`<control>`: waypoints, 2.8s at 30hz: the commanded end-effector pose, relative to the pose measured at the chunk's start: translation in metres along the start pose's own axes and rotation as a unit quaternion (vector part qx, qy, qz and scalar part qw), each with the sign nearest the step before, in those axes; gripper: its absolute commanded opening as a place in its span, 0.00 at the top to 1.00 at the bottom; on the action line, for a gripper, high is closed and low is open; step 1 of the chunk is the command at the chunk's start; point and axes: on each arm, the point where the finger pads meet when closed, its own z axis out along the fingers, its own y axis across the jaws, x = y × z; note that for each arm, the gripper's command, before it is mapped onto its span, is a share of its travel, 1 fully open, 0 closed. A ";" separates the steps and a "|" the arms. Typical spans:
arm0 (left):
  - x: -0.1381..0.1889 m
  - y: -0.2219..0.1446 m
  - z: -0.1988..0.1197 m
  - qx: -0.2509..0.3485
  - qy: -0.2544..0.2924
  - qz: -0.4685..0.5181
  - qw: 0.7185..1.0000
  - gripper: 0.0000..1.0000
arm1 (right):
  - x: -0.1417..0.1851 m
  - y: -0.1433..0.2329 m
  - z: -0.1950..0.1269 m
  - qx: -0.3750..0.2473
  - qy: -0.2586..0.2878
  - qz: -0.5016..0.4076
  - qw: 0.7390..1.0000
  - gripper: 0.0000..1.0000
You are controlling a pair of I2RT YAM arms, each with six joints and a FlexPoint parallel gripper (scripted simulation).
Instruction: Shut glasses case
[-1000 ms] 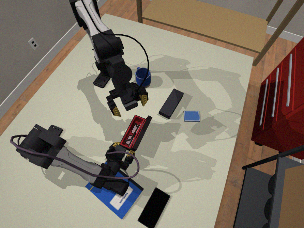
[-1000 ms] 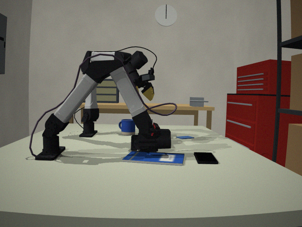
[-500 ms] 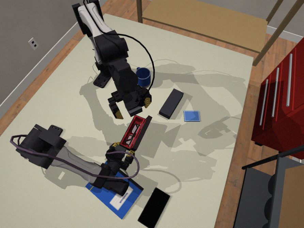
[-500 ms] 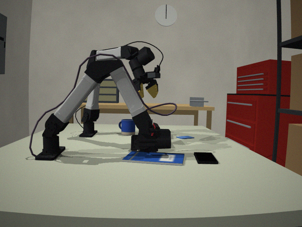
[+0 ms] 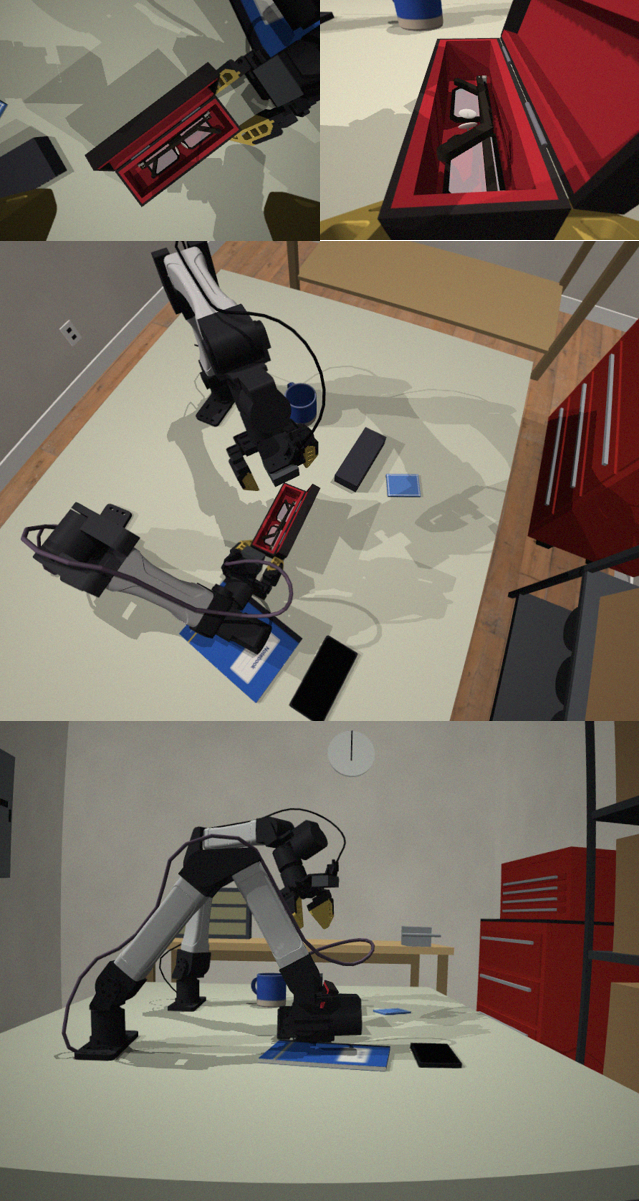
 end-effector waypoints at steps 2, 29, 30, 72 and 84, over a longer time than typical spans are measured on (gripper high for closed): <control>0.003 0.000 0.009 0.005 0.021 0.005 1.000 0.11 | -0.002 0.002 -0.001 0.001 0.006 -0.001 1.000 0.50; 0.037 0.060 0.080 0.314 0.000 0.312 0.897 0.44 | -0.002 0.002 -0.001 0.001 0.006 -0.001 1.000 0.50; 0.038 0.063 0.082 0.319 -0.005 0.314 0.894 0.44 | -0.002 0.002 -0.001 0.001 0.006 -0.001 1.000 0.50; 0.064 0.062 0.135 0.342 0.007 0.298 0.891 0.78 | -0.002 0.002 -0.001 0.001 0.006 -0.001 1.000 0.50; 0.057 0.064 0.121 0.324 -0.005 0.311 0.893 0.90 | -0.002 0.002 -0.001 0.001 0.006 -0.001 1.000 0.50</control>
